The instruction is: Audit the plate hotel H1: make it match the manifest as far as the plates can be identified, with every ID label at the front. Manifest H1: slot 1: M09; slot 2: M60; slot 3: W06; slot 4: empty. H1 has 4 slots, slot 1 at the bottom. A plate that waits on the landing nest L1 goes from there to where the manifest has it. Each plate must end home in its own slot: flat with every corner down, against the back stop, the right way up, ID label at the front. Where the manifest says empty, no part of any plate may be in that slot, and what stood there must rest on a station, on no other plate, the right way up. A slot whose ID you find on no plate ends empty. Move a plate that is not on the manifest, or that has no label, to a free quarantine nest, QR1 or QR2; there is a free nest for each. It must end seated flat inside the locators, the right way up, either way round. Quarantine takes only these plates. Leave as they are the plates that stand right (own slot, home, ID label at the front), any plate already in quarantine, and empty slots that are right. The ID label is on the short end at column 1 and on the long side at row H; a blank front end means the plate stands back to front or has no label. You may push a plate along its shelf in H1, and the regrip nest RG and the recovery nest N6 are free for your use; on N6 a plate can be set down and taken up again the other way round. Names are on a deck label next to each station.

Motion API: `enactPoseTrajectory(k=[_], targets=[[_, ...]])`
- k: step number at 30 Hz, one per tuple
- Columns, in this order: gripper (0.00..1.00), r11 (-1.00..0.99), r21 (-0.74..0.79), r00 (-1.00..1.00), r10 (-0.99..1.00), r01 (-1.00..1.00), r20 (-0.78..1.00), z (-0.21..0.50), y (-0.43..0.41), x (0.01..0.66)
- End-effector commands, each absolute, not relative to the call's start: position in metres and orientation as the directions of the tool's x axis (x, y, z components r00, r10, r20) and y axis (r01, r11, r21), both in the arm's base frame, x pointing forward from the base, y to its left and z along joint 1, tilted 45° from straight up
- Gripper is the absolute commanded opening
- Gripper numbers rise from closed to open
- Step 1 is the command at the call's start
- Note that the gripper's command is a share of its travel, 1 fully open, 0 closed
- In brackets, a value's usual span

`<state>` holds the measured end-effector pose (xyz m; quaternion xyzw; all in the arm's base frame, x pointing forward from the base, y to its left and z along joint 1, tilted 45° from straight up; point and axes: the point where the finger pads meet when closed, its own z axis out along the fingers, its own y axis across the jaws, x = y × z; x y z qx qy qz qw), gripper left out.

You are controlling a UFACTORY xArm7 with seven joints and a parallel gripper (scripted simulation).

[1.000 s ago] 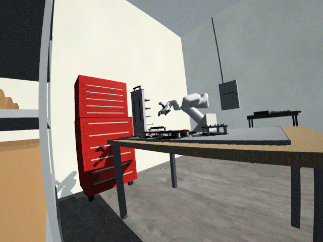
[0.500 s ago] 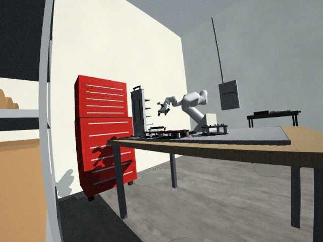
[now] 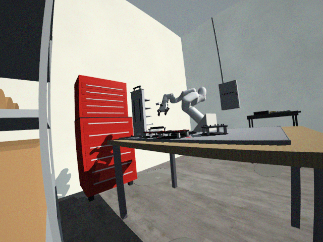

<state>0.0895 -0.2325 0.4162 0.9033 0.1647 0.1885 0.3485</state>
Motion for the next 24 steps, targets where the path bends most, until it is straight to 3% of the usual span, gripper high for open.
enactPoseTrajectory(k=[1,24], targets=[[1.00,-0.702,0.693,0.909,0.381,0.165,0.169,0.4176,-0.2323,0.0893],[1.00,-0.701,0.693,0.983,0.175,0.165,-0.057,0.4178,-0.2322,0.0896]])
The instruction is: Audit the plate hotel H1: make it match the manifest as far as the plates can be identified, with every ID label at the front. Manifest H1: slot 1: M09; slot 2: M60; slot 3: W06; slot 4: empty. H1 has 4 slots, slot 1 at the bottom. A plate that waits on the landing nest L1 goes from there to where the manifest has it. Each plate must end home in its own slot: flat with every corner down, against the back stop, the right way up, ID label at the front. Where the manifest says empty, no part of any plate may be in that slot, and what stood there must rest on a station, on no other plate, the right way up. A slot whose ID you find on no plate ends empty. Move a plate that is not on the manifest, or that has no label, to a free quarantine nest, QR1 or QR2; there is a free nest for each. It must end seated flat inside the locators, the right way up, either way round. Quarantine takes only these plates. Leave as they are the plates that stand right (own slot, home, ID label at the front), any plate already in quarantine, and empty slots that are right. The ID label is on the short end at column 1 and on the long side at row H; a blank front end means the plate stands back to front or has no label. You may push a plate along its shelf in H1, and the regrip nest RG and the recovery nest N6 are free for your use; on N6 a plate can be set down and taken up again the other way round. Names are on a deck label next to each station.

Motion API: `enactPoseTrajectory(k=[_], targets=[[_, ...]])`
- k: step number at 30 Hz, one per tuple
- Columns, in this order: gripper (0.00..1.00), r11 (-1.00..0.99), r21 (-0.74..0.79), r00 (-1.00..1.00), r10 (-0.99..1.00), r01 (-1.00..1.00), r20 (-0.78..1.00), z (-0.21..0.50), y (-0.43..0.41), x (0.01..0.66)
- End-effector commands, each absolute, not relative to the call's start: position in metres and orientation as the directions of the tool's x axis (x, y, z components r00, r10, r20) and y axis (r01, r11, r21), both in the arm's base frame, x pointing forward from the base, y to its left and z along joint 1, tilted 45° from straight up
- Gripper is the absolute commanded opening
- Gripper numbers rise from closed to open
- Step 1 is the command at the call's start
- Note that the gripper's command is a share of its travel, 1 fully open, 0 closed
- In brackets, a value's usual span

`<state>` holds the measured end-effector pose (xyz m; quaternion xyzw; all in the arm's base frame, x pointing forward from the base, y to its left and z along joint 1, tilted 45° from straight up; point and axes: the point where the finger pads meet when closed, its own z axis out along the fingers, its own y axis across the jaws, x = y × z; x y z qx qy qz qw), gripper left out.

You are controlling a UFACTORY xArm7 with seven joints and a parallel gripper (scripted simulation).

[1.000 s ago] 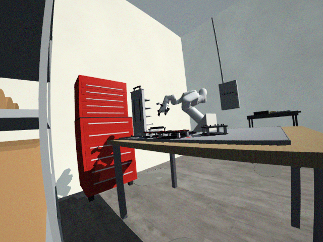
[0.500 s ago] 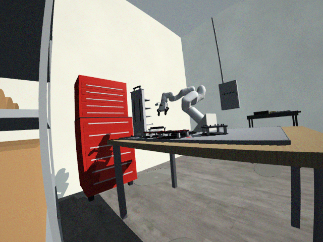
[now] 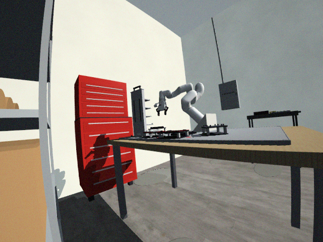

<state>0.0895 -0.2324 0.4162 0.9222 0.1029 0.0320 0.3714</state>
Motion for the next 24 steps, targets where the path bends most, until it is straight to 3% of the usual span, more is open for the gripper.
enactPoseTrajectory(k=[1,24], targets=[[1.00,-0.701,0.693,0.984,0.164,0.165,-0.069,0.4178,-0.2322,0.0896],[1.00,-0.701,0.693,0.986,0.091,0.165,-0.143,0.4272,-0.2227,0.0903]])
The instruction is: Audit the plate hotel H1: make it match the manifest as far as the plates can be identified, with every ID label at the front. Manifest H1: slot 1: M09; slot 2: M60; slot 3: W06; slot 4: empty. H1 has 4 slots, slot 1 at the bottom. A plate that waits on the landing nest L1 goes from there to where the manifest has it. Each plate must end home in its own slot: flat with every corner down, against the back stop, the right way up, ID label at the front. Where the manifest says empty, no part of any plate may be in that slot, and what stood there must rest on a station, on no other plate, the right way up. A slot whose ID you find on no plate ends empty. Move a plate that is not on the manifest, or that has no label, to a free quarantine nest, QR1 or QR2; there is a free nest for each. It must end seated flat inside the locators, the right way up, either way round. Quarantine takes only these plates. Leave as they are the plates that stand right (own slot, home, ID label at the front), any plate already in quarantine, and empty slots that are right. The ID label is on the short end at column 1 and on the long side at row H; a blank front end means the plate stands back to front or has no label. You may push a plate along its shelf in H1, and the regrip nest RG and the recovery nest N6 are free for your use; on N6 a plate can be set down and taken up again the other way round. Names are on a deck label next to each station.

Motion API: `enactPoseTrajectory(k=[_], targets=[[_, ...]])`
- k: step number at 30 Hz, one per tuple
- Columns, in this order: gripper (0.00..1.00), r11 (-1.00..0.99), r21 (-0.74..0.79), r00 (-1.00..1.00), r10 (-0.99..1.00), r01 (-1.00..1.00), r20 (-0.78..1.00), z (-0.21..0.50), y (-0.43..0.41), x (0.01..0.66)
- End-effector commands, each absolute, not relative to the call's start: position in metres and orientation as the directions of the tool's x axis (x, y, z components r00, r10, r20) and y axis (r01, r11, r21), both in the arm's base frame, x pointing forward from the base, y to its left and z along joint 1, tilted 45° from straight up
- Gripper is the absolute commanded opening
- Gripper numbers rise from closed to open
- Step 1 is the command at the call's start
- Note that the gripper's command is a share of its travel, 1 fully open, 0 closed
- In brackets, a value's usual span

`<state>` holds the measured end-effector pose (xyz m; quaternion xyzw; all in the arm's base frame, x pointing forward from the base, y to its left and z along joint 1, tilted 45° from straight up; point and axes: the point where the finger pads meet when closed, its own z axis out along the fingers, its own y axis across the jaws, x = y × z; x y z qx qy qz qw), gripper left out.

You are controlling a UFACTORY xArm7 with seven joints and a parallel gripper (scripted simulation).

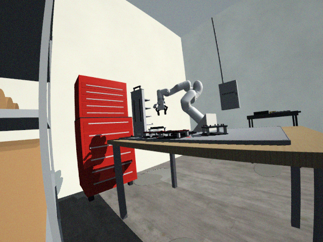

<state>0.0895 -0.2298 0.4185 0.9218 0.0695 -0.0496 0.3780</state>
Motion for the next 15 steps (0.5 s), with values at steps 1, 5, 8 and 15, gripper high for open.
enactPoseTrajectory(k=[1,5,8,15], targets=[[1.00,-0.701,0.693,0.986,0.091,0.165,-0.143,0.430,-0.220,0.090],[1.00,-0.701,0.693,0.986,0.091,0.165,-0.143,0.437,-0.213,0.091],[1.00,-0.701,0.693,0.986,0.091,0.165,-0.143,0.441,-0.209,0.091],[1.00,-0.701,0.693,0.986,0.091,0.165,-0.143,0.458,-0.192,0.092]])
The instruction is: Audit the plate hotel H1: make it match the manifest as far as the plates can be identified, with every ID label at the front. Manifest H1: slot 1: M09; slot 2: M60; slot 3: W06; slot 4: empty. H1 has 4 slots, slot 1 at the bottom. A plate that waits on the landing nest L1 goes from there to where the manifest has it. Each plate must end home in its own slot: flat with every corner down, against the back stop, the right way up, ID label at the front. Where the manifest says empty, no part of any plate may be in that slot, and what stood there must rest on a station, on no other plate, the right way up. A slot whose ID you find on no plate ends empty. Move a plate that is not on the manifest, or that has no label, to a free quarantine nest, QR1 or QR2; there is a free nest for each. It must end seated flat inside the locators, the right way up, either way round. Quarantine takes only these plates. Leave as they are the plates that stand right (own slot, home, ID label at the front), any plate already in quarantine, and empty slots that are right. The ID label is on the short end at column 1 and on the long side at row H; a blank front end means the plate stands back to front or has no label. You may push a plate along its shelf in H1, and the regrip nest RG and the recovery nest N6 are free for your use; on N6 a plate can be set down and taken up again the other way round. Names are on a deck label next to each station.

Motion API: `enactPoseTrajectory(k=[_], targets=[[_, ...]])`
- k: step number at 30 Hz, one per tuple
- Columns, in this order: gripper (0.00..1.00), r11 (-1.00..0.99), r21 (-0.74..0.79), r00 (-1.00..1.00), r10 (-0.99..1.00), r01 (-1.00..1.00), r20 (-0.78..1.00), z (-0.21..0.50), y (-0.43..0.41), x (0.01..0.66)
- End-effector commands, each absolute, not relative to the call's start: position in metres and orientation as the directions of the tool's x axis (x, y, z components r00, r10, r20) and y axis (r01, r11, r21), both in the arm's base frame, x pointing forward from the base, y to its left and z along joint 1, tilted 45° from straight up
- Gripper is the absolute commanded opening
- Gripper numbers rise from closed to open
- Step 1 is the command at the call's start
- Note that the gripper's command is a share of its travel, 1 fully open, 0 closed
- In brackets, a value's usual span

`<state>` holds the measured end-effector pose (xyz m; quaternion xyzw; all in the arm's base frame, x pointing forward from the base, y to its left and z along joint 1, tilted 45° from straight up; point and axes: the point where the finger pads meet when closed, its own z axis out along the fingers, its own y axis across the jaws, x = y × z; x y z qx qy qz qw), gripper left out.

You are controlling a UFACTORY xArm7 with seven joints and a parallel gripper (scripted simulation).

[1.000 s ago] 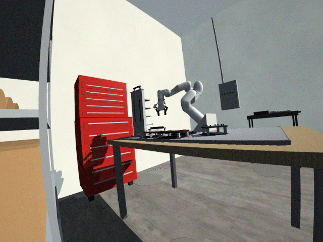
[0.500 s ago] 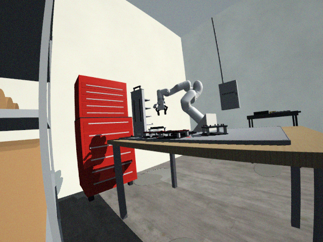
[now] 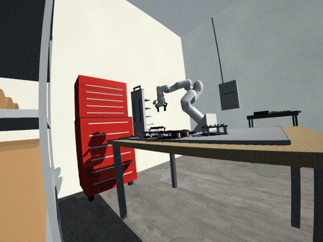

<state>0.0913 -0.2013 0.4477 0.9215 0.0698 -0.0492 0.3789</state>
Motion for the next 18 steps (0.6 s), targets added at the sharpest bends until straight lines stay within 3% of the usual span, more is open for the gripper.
enactPoseTrajectory(k=[1,18], targets=[[1.00,-0.701,0.693,0.986,0.091,0.165,-0.143,0.460,-0.190,0.092],[1.00,-0.701,0.693,0.986,0.091,0.165,-0.143,0.495,-0.154,0.094]])
